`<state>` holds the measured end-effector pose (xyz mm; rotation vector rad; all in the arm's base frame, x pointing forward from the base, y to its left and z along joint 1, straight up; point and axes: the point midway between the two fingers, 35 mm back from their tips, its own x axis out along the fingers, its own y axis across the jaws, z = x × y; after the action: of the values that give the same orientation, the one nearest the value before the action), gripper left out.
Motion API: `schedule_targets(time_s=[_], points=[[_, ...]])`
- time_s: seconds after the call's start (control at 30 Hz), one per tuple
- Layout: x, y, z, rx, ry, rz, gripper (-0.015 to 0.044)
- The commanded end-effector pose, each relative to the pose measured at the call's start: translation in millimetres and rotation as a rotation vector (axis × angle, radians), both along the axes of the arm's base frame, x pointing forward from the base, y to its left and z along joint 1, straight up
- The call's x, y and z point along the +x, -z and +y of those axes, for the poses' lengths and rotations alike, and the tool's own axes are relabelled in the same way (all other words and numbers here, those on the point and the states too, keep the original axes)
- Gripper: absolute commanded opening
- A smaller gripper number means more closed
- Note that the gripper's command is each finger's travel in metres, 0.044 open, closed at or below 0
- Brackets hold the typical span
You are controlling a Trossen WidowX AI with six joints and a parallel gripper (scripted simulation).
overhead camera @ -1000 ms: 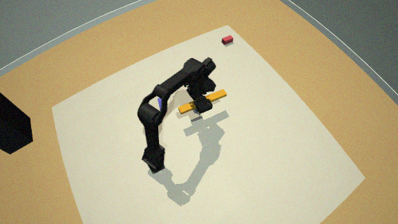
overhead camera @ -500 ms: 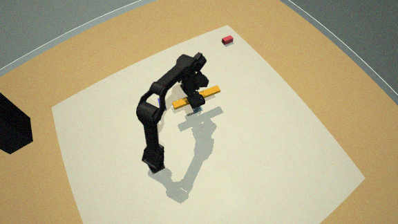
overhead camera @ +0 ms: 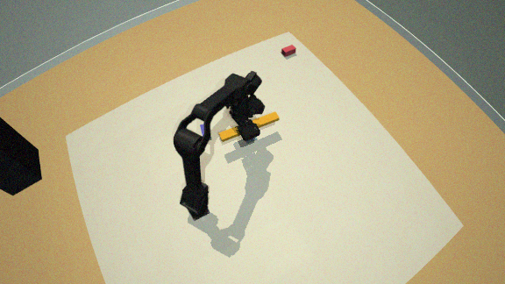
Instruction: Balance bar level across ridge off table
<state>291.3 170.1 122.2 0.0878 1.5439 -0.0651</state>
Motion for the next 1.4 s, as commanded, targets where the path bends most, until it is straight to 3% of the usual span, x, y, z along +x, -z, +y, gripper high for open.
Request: schedule_targets(time_s=[0.0,1.37], points=[[0,6,0,0.002,0.004,0.001,0.0],[0,19,0,0.002,0.004,0.001,0.0]])
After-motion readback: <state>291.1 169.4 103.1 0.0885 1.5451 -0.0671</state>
